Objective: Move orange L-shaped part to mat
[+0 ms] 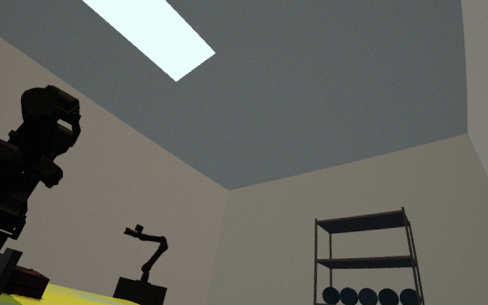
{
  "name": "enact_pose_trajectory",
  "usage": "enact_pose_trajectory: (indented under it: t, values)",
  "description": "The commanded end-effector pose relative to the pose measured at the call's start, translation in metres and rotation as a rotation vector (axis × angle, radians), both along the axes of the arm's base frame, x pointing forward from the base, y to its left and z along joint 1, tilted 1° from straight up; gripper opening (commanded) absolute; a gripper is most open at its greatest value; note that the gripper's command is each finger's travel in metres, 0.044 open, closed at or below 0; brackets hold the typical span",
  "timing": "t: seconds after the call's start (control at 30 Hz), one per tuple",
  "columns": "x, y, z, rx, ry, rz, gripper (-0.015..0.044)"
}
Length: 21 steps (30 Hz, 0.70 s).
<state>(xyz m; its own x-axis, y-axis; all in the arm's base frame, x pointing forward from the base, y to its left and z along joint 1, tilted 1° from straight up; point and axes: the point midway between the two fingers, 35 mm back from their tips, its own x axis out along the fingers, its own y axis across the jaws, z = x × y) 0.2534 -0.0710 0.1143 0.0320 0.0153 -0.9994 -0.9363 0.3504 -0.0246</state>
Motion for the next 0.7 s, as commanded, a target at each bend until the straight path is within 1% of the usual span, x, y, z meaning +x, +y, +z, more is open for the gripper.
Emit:
enact_pose_trajectory:
  t: [0.0, 0.67]
  values:
    - [-0.002, 0.0, -0.013, 0.0, 0.011, 0.007, 0.028]
    - [0.0, 0.0, -0.041, 0.0, 0.011, 0.007, 0.028]
